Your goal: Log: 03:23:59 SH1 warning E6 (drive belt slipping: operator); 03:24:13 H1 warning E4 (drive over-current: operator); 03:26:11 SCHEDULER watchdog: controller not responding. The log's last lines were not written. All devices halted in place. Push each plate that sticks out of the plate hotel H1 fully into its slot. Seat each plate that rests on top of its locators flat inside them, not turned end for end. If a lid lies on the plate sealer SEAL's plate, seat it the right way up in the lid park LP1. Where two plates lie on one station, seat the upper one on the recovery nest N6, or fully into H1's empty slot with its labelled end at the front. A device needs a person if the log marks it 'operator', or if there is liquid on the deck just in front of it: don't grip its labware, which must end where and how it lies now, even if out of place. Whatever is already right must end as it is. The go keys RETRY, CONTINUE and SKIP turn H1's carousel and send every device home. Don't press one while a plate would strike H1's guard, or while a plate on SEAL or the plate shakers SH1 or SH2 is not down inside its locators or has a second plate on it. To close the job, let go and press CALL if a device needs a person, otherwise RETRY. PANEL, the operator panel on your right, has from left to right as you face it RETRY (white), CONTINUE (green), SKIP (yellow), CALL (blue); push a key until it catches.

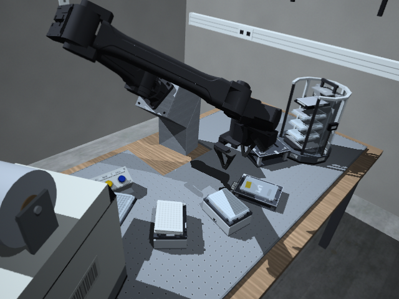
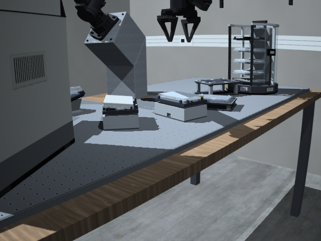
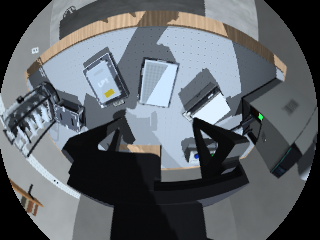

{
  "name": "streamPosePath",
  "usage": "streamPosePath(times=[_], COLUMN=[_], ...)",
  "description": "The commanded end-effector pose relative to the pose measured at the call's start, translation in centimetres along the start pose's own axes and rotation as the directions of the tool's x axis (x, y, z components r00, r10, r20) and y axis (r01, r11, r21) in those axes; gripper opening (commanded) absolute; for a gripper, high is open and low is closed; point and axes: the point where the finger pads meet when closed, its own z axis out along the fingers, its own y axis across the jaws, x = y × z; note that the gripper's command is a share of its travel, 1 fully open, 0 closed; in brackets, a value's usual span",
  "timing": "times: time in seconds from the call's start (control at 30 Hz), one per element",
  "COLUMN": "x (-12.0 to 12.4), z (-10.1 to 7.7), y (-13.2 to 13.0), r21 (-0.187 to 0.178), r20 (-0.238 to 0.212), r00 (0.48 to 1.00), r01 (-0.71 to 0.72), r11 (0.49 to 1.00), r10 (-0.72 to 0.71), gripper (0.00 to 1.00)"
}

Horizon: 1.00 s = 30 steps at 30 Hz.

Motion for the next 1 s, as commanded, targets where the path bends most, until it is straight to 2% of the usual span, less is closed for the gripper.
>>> streamPosePath(times=[0.0,0.5,0.63,0.8,0.97], x=[-1.5,-2.1,-1.9,-2.2,-2.0], z=[-1.3,-1.4,-1.5,-1.7,-1.6], y=[1.8,6.2,6.0,5.3,5.4], r21=[-0.005,-0.008,-0.004,-0.005,-0.001], r20=[0.027,0.027,0.029,0.037,0.036], r00=[1.000,1.000,0.994,0.987,0.961], r01=[-0.005,-0.004,0.109,0.157,0.273], r11=[1.000,1.000,0.994,0.988,0.962], r10=[0.005,0.004,-0.109,-0.157,-0.273], gripper=[1.00,1.00,1.00,1.00,1.00])
